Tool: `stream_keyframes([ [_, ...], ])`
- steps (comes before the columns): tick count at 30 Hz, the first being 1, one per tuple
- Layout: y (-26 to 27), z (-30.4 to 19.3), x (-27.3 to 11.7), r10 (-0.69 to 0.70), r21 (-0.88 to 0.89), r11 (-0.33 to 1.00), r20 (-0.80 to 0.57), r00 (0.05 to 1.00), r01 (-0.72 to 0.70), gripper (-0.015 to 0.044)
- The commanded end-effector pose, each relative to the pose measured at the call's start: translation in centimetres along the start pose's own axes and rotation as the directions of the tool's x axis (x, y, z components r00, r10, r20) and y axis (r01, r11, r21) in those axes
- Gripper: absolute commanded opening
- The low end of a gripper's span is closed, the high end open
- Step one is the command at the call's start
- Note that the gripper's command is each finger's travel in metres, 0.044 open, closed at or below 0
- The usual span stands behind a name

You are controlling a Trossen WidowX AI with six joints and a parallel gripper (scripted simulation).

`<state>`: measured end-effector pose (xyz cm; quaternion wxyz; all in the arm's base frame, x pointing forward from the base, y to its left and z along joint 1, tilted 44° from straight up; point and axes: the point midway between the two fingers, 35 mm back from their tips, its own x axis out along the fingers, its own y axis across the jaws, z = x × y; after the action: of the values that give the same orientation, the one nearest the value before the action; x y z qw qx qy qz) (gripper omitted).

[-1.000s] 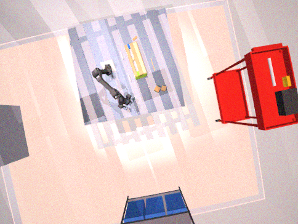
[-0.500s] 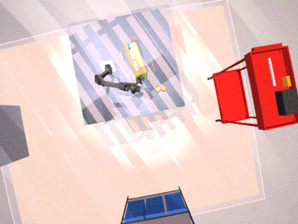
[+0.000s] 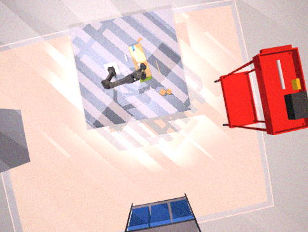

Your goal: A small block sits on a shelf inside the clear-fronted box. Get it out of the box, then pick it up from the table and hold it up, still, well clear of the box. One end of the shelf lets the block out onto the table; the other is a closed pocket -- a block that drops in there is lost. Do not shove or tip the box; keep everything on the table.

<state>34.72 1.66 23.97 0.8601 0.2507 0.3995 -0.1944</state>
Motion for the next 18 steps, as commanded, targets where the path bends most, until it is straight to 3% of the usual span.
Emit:
stream_keyframes([
  [1, 0.2, -2.2, 0.8, -0.069, 0.101, 0.992, -0.075, 0.995, 0.077, 0.0400],
  [5, -0.2, -6.8, 1.6, -0.243, 0.273, 0.917, -0.200, 0.949, 0.292, 0.0400],
  [10, -1.4, -11.6, 1.5, -0.489, 0.434, 0.713, -0.254, 0.835, 0.550, 0.0400],
  [12, -1.8, -12.6, 1.2, -0.550, 0.472, 0.651, -0.247, 0.798, 0.595, 0.0400],
  [18, -1.8, -12.7, 1.2, -0.557, 0.476, 0.643, -0.246, 0.793, 0.599, 0.0400],
])
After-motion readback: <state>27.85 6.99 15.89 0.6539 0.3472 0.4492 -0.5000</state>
